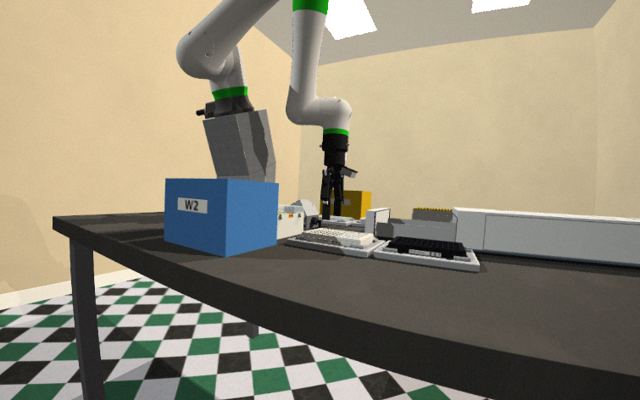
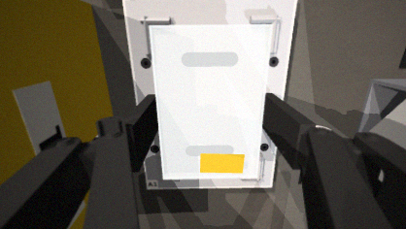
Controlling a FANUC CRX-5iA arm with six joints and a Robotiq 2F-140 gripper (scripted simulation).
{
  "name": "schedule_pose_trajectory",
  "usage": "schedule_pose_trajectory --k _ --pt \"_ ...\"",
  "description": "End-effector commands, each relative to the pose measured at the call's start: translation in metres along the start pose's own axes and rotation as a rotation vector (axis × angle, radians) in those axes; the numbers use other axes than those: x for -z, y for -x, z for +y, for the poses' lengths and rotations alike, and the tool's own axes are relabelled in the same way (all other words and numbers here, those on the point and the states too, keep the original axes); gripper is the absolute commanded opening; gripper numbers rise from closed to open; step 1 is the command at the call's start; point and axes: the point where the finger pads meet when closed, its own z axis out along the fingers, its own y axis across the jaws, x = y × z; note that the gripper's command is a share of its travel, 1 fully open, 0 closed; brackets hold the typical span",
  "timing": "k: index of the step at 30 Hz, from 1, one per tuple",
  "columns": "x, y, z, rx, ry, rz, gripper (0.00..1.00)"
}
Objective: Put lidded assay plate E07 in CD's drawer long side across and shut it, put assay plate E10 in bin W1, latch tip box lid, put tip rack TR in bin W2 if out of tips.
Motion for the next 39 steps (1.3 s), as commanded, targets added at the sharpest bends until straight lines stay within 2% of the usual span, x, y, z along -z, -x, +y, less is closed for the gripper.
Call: schedule_pose_trajectory --k 1,32,39 --pt "0.001 0.0 0.0 0.0 -0.001 0.001 0.1" --pt "0.008 0.0 0.0 0.0 -0.001 0.001 0.1" --pt "0.018 0.0 0.0 0.0 -0.001 0.001 0.1"
